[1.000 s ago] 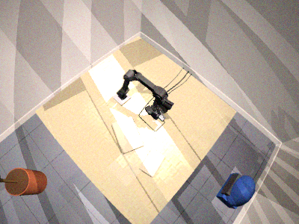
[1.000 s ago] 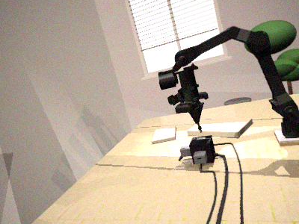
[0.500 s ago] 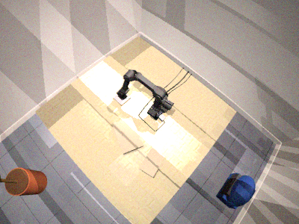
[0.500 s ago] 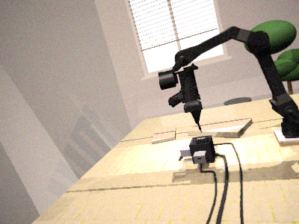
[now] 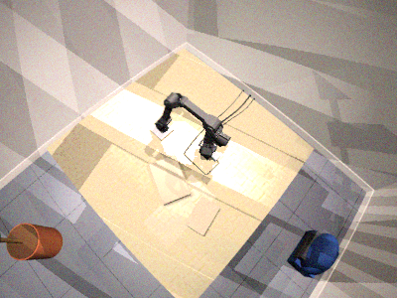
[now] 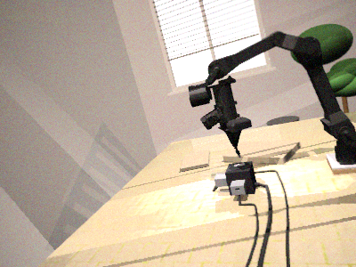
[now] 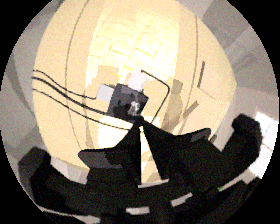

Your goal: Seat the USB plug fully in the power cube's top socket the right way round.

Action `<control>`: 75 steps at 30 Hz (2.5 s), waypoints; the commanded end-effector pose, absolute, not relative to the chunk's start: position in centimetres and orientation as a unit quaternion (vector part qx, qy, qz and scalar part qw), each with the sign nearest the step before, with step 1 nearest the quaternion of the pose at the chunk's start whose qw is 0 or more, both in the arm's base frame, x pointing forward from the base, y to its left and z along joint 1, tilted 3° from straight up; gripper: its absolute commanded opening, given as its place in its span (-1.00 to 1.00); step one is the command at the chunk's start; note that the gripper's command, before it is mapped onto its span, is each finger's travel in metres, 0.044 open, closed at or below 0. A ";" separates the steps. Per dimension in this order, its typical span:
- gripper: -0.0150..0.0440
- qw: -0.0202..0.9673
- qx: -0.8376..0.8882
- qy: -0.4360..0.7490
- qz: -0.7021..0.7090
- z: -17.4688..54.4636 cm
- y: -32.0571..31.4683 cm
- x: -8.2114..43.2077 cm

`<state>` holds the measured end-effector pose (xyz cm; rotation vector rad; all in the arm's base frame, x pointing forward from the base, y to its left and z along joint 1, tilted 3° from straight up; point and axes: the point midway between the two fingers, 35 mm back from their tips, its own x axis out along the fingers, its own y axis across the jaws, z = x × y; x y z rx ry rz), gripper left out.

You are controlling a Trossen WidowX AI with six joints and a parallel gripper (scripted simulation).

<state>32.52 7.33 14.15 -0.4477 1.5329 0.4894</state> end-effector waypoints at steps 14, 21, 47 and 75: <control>-0.49 0.609 -0.345 0.614 0.365 14.1 7.3 32.5; -0.49 0.575 -0.399 0.578 0.420 14.1 7.3 32.5; -0.49 0.503 -0.487 0.503 0.507 14.1 7.3 32.5; -0.49 0.506 -0.483 0.496 0.514 13.8 7.5 32.5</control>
